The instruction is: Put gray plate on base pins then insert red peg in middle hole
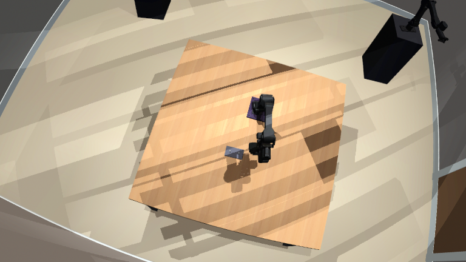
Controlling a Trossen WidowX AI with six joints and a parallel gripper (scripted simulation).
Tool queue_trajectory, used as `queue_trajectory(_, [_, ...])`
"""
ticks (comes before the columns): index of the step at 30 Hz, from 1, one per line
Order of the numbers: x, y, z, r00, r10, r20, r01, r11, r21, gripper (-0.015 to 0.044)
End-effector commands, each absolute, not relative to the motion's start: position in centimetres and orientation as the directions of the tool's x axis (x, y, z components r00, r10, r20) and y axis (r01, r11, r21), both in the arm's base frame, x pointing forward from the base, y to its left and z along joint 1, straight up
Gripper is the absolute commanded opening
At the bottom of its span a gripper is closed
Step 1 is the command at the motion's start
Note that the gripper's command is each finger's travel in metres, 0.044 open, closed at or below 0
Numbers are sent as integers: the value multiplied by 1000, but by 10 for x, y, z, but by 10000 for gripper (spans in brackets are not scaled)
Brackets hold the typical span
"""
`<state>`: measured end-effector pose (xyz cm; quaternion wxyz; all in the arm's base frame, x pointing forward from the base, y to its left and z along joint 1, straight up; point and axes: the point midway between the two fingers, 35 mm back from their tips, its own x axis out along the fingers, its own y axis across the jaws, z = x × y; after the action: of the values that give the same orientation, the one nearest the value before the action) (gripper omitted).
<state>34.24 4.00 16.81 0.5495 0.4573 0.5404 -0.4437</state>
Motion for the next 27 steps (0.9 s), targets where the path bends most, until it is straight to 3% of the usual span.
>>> queue_trajectory(1, [344,29,163,22,3,-1000,985,172,23,0])
queue_trajectory(27, [348,-46,126,23,-2,-1000,998,51,23,0])
